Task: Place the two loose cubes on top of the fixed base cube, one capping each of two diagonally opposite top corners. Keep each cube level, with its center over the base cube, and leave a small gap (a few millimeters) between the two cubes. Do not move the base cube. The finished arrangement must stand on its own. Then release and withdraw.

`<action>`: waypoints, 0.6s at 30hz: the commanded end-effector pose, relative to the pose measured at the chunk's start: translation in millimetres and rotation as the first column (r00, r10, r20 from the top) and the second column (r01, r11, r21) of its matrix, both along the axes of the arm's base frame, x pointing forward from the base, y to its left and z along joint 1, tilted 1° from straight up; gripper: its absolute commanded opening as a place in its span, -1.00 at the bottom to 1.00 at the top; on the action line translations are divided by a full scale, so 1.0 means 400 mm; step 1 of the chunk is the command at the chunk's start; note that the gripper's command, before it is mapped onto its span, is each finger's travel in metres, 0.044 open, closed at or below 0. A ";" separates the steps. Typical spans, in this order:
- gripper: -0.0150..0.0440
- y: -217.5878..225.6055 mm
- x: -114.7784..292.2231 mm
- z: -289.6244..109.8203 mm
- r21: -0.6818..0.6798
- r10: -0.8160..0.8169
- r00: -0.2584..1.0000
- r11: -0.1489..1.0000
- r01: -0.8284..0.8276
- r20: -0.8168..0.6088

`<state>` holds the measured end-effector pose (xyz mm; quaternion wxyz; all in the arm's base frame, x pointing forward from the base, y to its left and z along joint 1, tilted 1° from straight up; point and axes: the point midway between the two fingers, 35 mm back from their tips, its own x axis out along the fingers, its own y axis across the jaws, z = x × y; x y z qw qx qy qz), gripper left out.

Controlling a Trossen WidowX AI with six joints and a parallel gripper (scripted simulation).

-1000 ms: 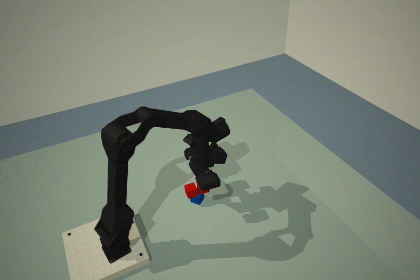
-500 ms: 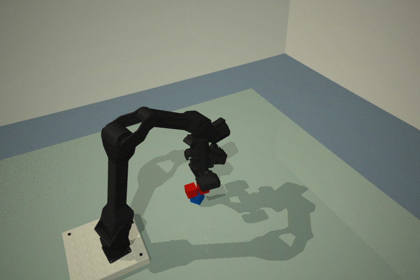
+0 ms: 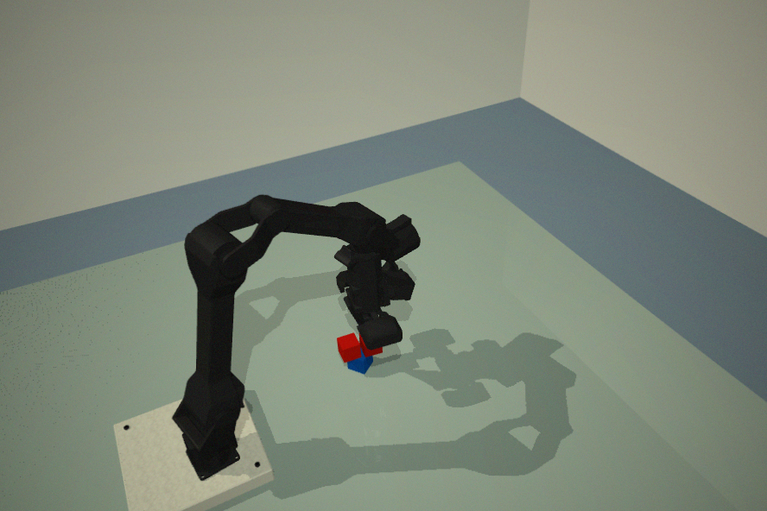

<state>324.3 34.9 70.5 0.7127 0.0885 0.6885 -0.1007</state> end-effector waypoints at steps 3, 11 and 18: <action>0.20 0.001 -0.002 -0.003 0.004 -0.005 1.000 1.000 0.005 -0.003; 0.20 0.001 -0.001 0.033 0.000 0.000 1.000 1.000 0.000 0.000; 0.20 0.001 -0.002 0.057 0.000 0.000 1.000 1.000 0.000 0.000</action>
